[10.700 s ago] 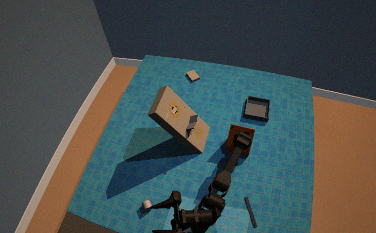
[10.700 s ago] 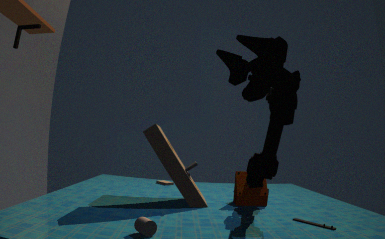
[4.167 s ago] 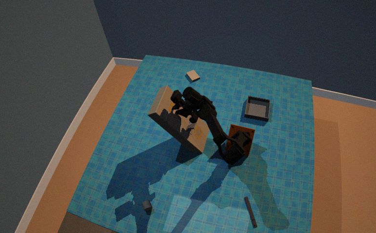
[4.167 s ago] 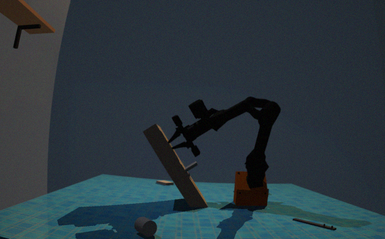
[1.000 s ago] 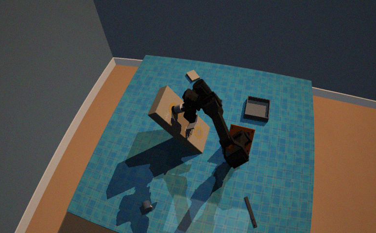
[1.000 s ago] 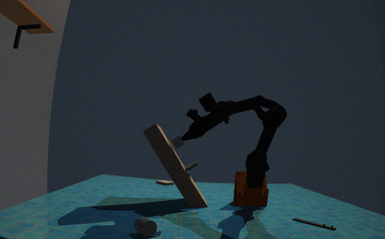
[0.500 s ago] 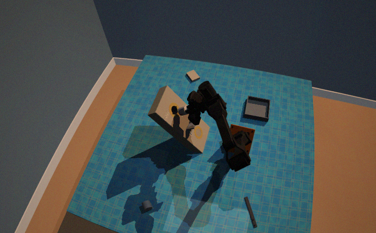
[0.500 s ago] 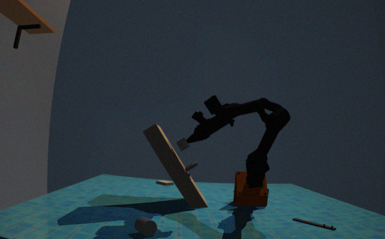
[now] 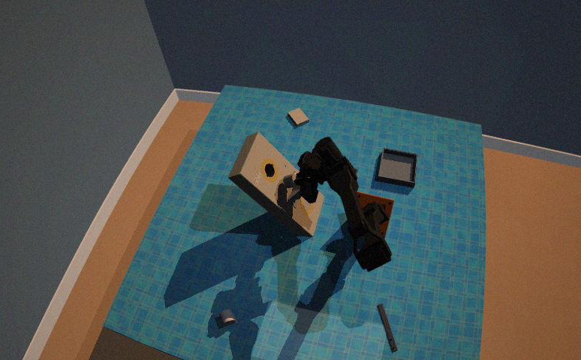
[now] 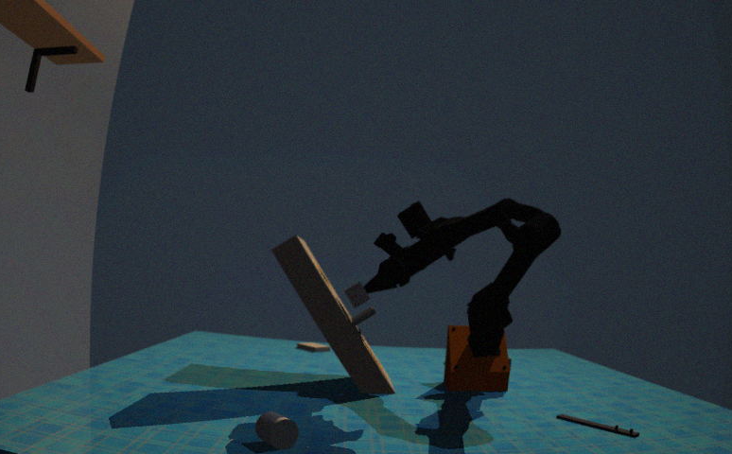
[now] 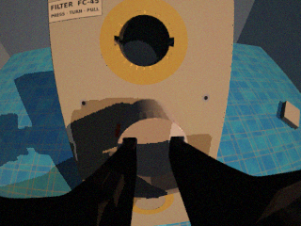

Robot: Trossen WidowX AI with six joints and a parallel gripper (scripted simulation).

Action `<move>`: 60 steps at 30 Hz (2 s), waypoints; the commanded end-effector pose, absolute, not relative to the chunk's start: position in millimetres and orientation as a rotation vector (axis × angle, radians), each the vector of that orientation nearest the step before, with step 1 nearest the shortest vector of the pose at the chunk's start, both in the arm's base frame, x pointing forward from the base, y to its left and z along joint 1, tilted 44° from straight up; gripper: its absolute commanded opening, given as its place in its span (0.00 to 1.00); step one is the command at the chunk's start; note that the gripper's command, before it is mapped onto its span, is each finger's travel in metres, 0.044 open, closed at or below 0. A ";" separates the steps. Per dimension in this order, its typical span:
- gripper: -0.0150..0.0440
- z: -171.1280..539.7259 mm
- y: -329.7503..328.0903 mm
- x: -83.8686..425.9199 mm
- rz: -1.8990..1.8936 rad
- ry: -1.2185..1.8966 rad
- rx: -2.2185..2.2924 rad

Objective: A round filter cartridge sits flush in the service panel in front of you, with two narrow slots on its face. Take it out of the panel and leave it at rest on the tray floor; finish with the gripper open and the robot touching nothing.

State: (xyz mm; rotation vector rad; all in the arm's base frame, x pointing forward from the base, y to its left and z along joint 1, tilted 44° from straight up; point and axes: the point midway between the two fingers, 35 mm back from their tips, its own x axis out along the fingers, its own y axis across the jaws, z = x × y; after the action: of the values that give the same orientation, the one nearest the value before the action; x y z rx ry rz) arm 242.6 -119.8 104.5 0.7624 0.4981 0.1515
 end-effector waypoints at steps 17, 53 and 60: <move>0.45 102.2 -117.4 241.2 0.151 0.498 0.763; 0.77 114.3 -140.4 237.6 0.295 0.874 0.732; 0.77 108.2 -133.0 234.1 0.317 0.909 0.728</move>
State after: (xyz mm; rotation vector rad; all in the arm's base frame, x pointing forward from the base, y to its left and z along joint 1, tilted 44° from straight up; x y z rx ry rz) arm 237.7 -139.7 113.2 0.7370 0.8763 0.2964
